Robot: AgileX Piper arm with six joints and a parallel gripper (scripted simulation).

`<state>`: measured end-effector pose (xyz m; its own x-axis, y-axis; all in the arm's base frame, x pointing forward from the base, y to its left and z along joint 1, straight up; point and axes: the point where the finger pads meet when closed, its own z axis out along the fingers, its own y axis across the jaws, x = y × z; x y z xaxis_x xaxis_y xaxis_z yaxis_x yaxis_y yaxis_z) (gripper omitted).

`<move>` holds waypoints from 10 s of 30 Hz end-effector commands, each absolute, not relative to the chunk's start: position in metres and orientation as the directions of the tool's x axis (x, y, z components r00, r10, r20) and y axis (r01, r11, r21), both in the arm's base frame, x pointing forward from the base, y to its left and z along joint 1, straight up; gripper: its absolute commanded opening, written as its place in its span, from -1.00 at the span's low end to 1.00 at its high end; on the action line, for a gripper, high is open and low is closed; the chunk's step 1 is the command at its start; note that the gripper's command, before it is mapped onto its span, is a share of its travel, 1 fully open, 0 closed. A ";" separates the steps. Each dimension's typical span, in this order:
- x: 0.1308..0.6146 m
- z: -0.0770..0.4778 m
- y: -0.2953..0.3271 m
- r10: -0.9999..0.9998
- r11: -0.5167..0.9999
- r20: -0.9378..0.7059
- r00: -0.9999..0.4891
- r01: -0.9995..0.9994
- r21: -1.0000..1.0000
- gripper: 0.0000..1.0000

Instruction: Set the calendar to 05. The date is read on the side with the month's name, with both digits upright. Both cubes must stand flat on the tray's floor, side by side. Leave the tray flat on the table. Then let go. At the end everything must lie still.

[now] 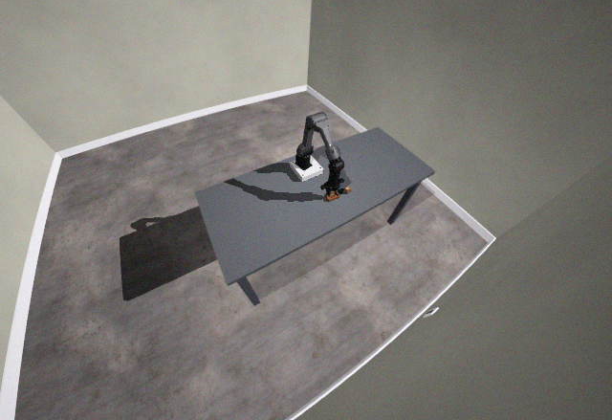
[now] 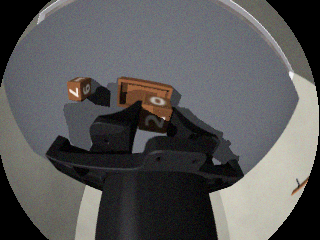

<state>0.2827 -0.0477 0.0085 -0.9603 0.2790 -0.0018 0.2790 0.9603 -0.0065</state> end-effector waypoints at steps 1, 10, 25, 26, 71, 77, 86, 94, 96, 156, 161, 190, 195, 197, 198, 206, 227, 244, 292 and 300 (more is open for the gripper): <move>0.283 0.002 -0.047 0.278 0.960 -0.001 -0.960 0.278 -0.007 -0.26; 0.284 -0.009 -0.048 0.278 0.960 -0.004 -0.960 0.278 -0.007 -0.26; 0.284 -0.009 -0.048 0.278 0.960 -0.004 -0.960 0.278 -0.007 -0.26; 0.284 -0.009 -0.048 0.278 0.960 -0.004 -0.960 0.278 -0.007 -0.26; 0.283 -0.019 -0.048 0.278 0.960 -0.003 -0.960 0.278 -0.007 -0.26; 0.284 -0.019 -0.048 0.278 0.960 -0.004 -0.960 0.278 -0.007 -0.26; 0.284 -0.019 -0.048 0.278 0.960 -0.004 -0.960 0.278 -0.007 -0.26; 0.284 -0.019 -0.048 0.278 0.960 -0.004 -0.960 0.278 -0.007 -0.26; 0.284 -0.019 -0.048 0.278 0.960 -0.004 -0.960 0.278 -0.007 -0.26; 0.285 0.062 -0.047 0.278 0.961 -0.009 -0.961 0.278 -0.006 0.25; 0.284 0.072 -0.047 0.278 0.961 -0.008 -0.961 0.278 -0.006 0.25; 0.286 0.071 -0.044 0.238 0.971 -0.005 -0.971 0.238 -0.007 1.00; 0.296 0.068 -0.023 -0.046 0.999 -0.003 -0.999 -0.046 -0.007 1.00; 0.302 0.065 -0.010 -0.220 0.975 -0.002 -0.975 -0.220 -0.007 1.00; 0.302 0.065 -0.009 -0.231 0.973 -0.002 -0.973 -0.231 -0.007 1.00; 0.312 0.060 0.025 -0.611 0.792 0.001 -0.792 -0.611 -0.007 1.00; 0.319 0.052 0.077 -0.955 0.295 0.006 -0.295 -0.955 -0.006 0.25; 0.319 0.052 0.077 -0.955 0.295 0.006 -0.295 -0.955 -0.006 0.25; 0.319 0.020 0.076 -0.956 0.294 0.008 -0.294 -0.956 -0.002 0.25; 0.319 0.008 0.075 -0.956 0.294 0.008 -0.294 -0.956 -0.002 0.25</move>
